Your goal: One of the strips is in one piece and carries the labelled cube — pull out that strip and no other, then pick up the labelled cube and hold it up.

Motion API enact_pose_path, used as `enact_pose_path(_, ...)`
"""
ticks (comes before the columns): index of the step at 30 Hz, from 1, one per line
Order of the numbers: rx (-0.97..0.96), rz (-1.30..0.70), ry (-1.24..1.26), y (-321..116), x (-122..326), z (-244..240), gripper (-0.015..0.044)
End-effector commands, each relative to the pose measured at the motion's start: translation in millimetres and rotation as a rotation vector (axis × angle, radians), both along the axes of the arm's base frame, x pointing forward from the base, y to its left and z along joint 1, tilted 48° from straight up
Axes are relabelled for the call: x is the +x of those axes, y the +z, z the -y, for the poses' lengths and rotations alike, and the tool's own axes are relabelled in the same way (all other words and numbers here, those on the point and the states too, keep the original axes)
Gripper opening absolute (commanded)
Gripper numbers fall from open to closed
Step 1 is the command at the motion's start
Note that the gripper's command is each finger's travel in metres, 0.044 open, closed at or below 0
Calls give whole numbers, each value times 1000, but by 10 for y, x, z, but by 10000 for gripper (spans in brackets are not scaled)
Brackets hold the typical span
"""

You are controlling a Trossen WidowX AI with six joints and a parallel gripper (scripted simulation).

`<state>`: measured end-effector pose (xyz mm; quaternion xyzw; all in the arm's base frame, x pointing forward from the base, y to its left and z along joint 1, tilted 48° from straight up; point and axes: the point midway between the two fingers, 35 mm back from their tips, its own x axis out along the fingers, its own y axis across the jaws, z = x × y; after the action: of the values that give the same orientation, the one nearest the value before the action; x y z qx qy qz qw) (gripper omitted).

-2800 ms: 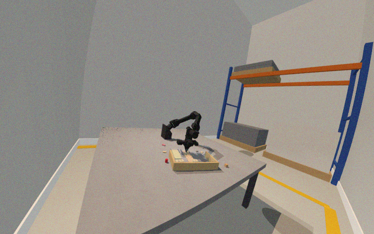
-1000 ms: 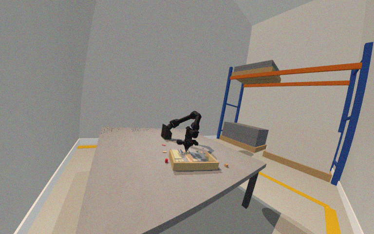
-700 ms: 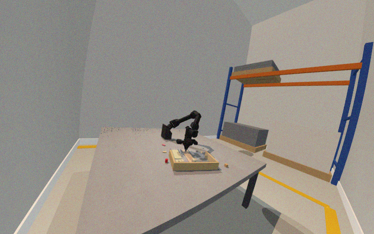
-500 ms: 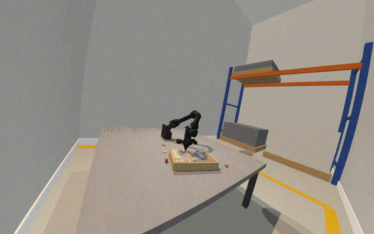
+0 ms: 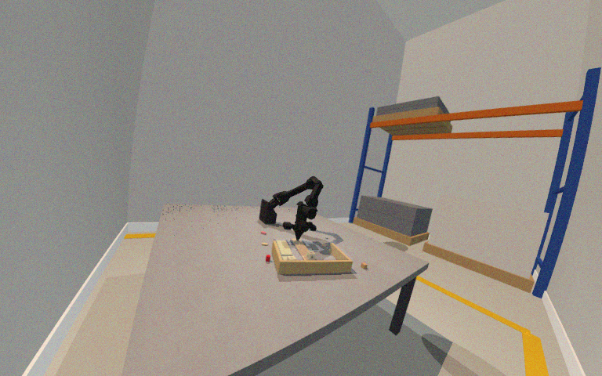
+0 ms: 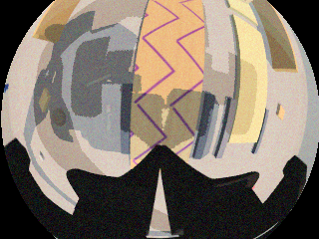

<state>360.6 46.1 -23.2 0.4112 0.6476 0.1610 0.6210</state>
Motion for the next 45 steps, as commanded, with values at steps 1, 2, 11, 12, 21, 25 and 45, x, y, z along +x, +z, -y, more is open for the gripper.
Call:
enact_pose_path(1, 5, -21, 15, -12, -125, -93, 0)
enact_pose_path(2, 5, -21, 15, -9, -139, -97, 0)
enact_pose_path(11, 5, -21, 15, 16, -265, -136, 0)
enact_pose_path(12, 5, -22, 15, 19, -279, -141, 0)
enact_pose_path(21, 6, -22, 15, 44, -401, -179, 0)
enact_pose_path(25, 6, -22, 15, 55, -454, -195, 0)
enact_pose_path(45, 6, -24, 15, 111, -726, -280, 0)
